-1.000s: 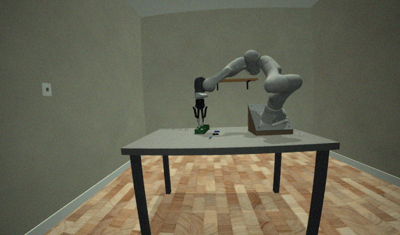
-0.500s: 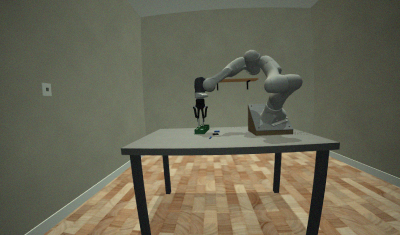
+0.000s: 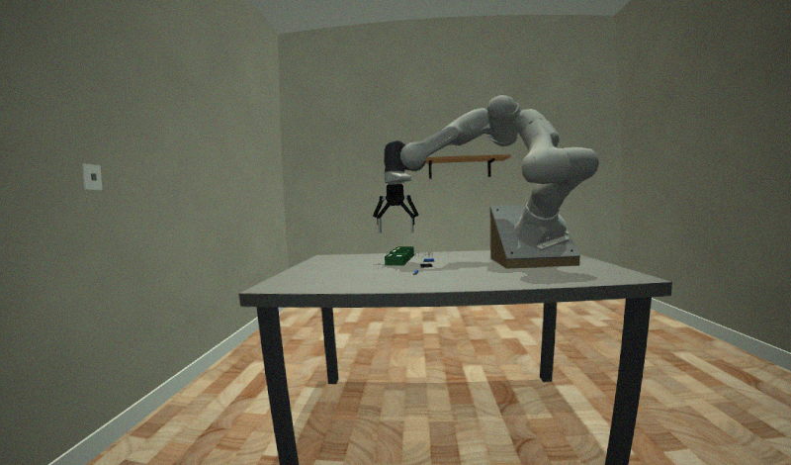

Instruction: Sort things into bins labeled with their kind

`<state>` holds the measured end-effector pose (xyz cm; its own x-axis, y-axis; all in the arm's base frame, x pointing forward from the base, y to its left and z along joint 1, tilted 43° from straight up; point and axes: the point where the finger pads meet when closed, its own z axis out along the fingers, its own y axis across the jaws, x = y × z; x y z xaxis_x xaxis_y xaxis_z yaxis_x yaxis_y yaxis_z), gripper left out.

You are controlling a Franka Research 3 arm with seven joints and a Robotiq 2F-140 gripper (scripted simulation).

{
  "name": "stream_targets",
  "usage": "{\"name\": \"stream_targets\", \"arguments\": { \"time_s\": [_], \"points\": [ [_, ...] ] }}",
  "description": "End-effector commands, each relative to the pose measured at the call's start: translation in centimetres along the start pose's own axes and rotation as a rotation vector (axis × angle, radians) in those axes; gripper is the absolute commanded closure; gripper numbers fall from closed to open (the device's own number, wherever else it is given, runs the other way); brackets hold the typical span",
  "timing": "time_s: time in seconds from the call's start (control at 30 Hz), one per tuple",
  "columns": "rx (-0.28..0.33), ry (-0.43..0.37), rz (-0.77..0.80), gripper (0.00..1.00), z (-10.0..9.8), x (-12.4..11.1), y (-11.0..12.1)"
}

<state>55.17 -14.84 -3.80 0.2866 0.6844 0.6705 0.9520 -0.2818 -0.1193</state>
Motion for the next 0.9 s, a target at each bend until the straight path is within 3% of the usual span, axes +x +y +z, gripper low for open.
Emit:
{"name": "stream_targets", "arguments": {
  "time_s": [0.0,0.57,0.87],
  "points": [
    [0.015,-0.001,-0.003,0.0,-1.3,-0.1,-0.4],
    [0.015,-0.001,-0.003,0.0,-7.2,-0.1,-0.4],
    [0.015,-0.001,-0.003,0.0,-7.2,-0.1,-0.4]
  ]
}}
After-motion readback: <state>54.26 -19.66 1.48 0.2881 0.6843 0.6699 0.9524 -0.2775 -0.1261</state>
